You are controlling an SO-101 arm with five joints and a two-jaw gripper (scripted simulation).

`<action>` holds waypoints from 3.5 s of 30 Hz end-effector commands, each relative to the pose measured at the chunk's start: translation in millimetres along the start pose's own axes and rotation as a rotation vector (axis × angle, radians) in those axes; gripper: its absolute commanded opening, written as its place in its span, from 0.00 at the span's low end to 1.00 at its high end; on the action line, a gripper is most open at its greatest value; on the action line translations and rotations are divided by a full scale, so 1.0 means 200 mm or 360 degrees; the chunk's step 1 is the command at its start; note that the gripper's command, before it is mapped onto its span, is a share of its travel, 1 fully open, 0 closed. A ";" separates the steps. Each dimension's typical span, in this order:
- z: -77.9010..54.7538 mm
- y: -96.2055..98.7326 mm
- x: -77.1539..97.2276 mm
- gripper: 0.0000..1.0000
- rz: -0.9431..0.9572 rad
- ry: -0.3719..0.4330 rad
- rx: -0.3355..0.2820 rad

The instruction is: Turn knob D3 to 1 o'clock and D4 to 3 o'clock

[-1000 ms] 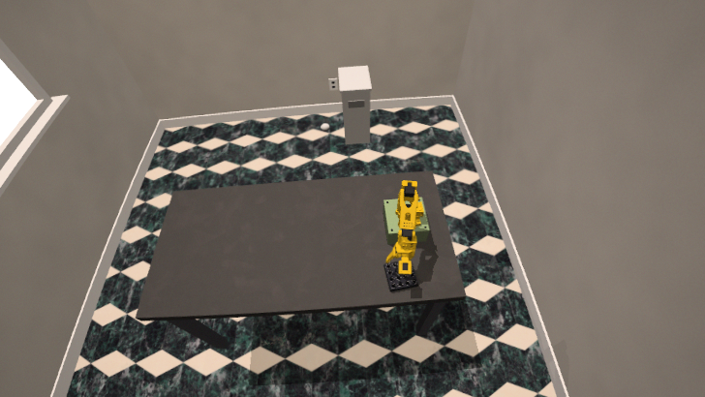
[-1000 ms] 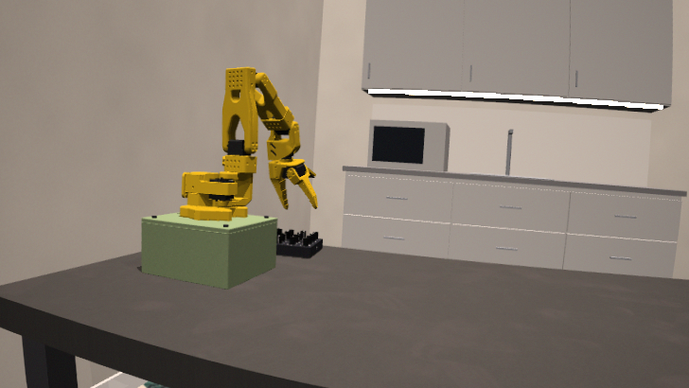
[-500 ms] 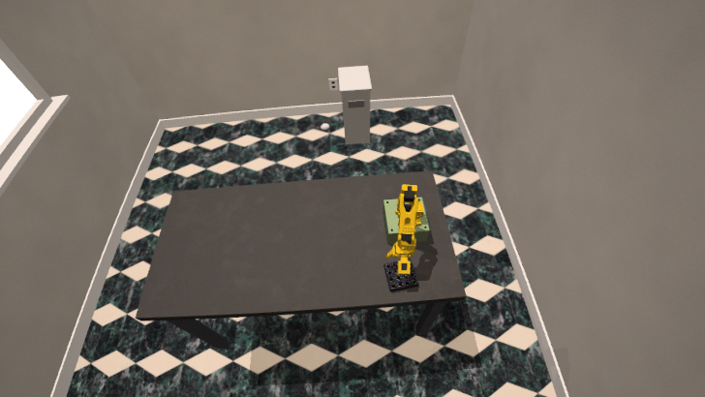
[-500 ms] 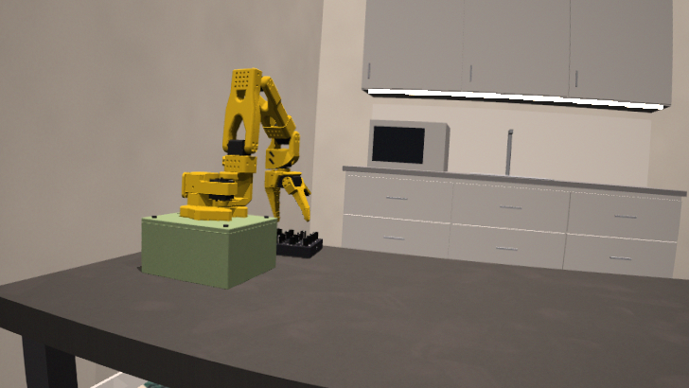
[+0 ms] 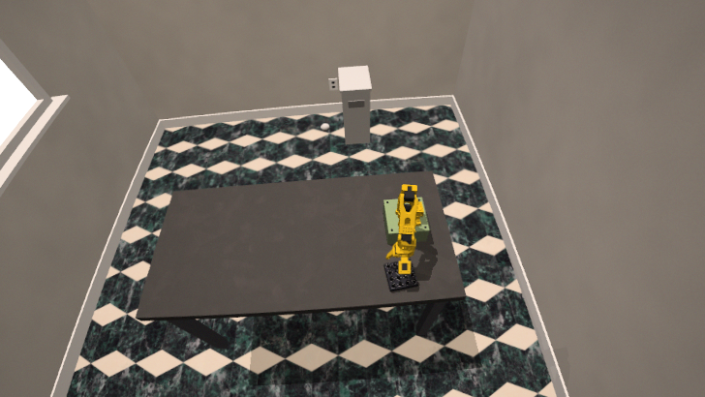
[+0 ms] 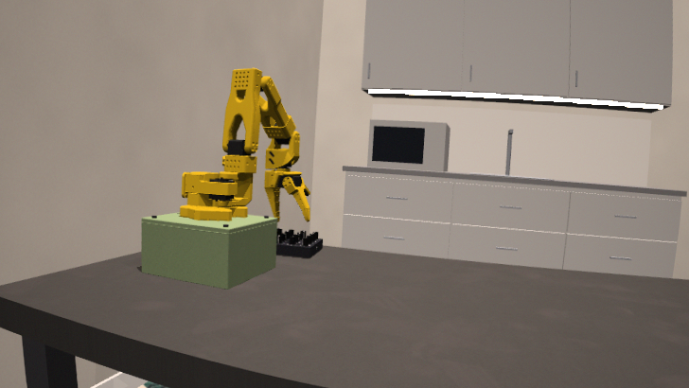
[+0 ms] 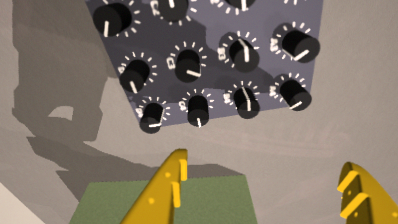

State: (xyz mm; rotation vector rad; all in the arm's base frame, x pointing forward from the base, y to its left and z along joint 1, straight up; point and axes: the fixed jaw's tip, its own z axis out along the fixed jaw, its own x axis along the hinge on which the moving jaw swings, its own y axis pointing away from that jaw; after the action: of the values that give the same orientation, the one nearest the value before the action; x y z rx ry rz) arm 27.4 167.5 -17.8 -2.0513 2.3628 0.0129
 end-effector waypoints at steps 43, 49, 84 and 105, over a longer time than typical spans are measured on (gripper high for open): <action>0.00 0.05 0.04 0.25 -0.1969 0.0013 -0.0014; 0.00 0.06 0.04 0.22 -0.2405 0.0012 -0.0016; 0.00 0.09 0.03 0.10 -0.3939 0.0003 -0.0024; 0.00 0.09 0.03 0.10 -0.4052 0.0002 -0.0024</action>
State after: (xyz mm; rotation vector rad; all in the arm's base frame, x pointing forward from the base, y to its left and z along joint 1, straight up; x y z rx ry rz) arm 10.3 165.0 -17.9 -2.8708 -1.2432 -0.0119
